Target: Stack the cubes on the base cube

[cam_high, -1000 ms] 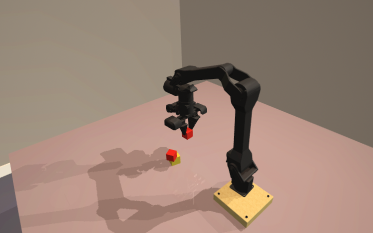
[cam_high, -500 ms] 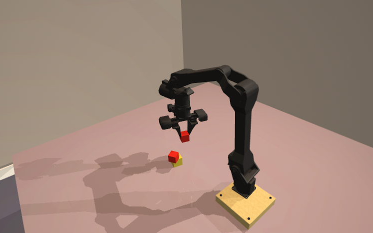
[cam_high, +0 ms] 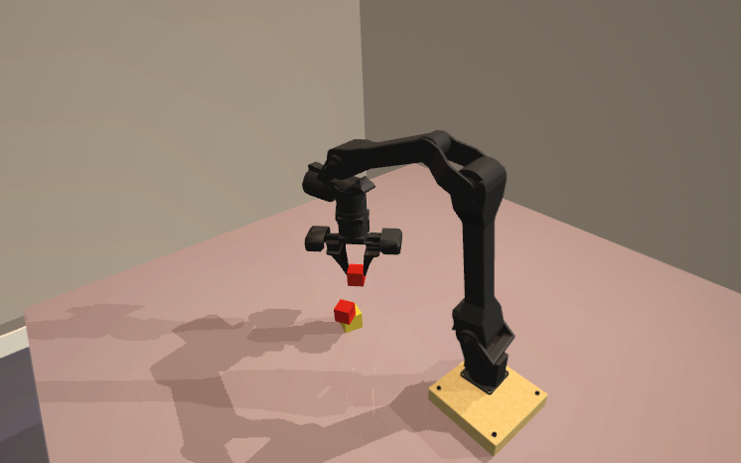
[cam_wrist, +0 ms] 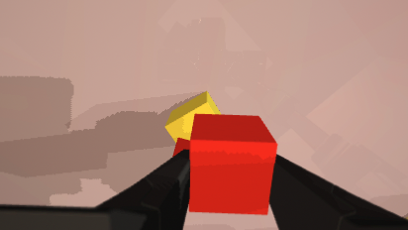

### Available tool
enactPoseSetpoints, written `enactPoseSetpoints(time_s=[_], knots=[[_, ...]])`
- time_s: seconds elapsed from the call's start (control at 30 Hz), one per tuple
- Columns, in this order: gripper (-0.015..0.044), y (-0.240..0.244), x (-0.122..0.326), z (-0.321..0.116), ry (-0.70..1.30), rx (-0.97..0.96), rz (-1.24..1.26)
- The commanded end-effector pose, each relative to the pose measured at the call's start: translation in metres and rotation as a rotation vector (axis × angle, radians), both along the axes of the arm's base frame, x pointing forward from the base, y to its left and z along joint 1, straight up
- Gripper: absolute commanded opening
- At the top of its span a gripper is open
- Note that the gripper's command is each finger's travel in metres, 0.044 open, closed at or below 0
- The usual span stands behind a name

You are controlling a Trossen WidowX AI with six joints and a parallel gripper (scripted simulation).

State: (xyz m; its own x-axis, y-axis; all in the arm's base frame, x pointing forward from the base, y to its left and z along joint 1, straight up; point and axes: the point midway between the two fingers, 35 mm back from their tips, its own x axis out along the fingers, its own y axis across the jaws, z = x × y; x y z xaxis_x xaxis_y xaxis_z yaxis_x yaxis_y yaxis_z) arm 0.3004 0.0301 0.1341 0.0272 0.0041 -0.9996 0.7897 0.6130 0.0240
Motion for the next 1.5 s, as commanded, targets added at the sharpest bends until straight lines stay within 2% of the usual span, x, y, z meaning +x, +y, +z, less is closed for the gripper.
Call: enactPoseSetpoints(time_s=[0.0, 0.13, 0.37, 0.7, 1.23, 1.47], knots=[[0.0105, 0.008, 0.005, 0.001, -0.009, 0.004, -0.14], [0.0105, 0.012, 0.006, 0.001, -0.008, 0.007, -0.215], [0.0105, 0.012, 0.006, -0.001, -0.008, 0.007, -0.216], [0.0105, 0.011, 0.005, -0.029, -0.008, 0.007, -0.226], [0.0105, 0.011, 0.005, -0.03, -0.008, 0.007, -0.227], [0.0105, 0.011, 0.007, -0.043, -0.008, 0.007, -0.222]])
